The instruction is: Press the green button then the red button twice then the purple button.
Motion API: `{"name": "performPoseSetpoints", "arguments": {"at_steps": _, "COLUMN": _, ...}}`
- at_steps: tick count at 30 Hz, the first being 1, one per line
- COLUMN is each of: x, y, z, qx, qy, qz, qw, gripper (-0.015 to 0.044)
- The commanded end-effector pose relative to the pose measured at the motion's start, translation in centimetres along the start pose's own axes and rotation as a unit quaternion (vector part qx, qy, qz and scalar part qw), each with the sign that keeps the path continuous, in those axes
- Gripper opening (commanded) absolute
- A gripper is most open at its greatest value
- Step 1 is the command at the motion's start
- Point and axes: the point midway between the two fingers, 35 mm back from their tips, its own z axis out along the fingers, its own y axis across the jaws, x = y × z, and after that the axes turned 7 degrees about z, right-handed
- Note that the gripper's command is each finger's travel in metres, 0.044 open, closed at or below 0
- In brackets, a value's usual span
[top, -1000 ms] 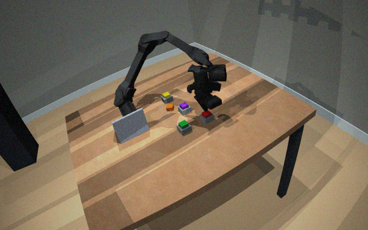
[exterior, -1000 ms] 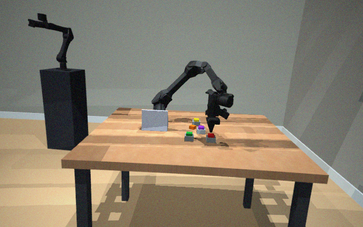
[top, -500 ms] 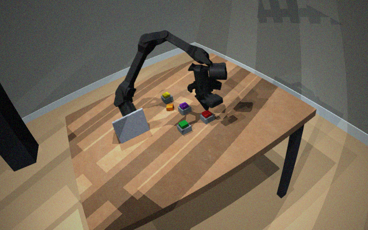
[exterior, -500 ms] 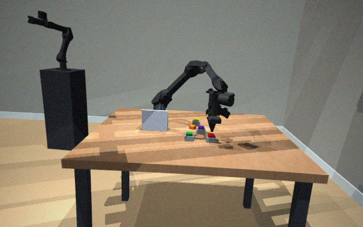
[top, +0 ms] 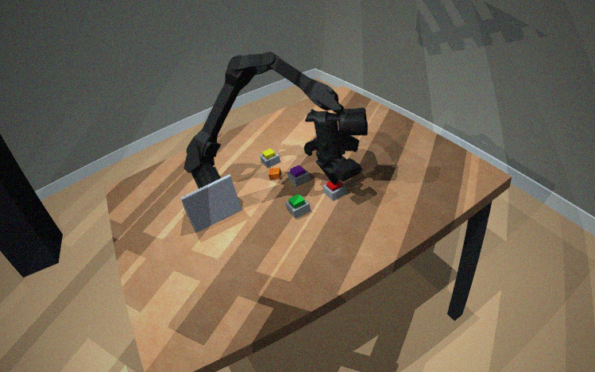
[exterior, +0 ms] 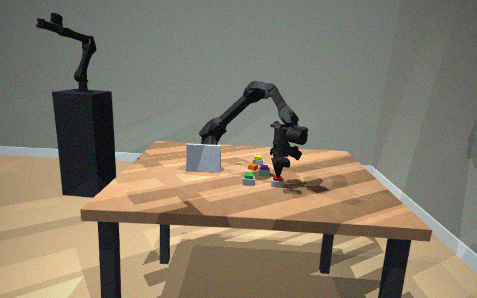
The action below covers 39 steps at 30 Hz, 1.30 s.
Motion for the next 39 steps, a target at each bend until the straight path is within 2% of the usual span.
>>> {"name": "performPoseSetpoints", "arguments": {"at_steps": 1, "x": 0.2, "y": 0.1, "z": 0.3, "qx": -0.003, "qy": 0.001, "qz": 0.003, "qw": 1.000, "gripper": 0.0020}}
{"name": "performPoseSetpoints", "arguments": {"at_steps": 18, "x": 0.2, "y": 0.1, "z": 0.3, "qx": -0.003, "qy": 0.001, "qz": 0.003, "qw": 1.000, "gripper": 0.0020}}
{"name": "performPoseSetpoints", "arguments": {"at_steps": 22, "x": 0.2, "y": 0.0, "z": -3.0, "qx": -0.002, "qy": 0.001, "qz": 0.003, "qw": 1.000, "gripper": 0.0020}}
{"name": "performPoseSetpoints", "arguments": {"at_steps": 27, "x": 0.1, "y": 0.0, "z": -3.3, "qx": -0.002, "qy": 0.001, "qz": 0.003, "qw": 1.000, "gripper": 0.0020}}
{"name": "performPoseSetpoints", "arguments": {"at_steps": 32, "x": 0.1, "y": -0.1, "z": -8.9, "qx": -0.001, "qy": 0.001, "qz": 0.004, "qw": 1.000, "gripper": 0.0020}}
{"name": "performPoseSetpoints", "arguments": {"at_steps": 39, "x": 0.4, "y": 0.8, "z": -9.3, "qx": -0.001, "qy": 0.001, "qz": 0.004, "qw": 1.000, "gripper": 0.0020}}
